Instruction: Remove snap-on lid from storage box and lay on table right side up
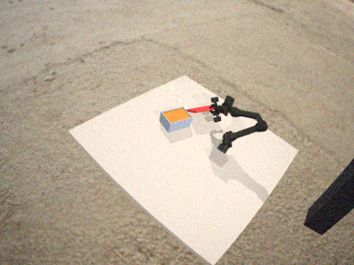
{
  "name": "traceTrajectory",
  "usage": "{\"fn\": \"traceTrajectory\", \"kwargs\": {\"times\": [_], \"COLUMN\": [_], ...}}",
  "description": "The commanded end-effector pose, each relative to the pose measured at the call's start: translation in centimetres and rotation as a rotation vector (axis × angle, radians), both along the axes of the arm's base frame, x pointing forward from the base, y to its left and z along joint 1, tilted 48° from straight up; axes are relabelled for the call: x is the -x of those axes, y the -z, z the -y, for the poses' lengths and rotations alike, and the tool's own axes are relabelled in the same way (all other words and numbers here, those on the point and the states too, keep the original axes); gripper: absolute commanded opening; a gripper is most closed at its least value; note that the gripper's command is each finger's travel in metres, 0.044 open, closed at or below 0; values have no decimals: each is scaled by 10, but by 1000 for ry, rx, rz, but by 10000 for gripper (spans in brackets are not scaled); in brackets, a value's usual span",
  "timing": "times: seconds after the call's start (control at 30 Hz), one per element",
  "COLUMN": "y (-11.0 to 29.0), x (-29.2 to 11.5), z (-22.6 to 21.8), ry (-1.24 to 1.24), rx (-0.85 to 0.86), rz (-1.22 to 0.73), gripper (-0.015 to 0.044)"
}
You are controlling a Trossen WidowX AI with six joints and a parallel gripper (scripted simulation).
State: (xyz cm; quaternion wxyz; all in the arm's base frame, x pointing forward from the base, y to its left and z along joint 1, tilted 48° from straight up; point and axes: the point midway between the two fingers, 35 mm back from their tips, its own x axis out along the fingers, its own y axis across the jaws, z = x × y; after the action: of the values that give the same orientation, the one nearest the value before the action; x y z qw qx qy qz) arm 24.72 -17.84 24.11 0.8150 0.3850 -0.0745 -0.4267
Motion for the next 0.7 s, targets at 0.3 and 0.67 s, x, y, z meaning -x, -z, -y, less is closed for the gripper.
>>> {"fn": "traceTrajectory", "kwargs": {"times": [0.3,0.67], "y": [19,24], "x": [2,4], "z": [11,17], "ry": [11,11], "rx": [-6,-5], "rz": [-44,-44], "gripper": [0,0]}}
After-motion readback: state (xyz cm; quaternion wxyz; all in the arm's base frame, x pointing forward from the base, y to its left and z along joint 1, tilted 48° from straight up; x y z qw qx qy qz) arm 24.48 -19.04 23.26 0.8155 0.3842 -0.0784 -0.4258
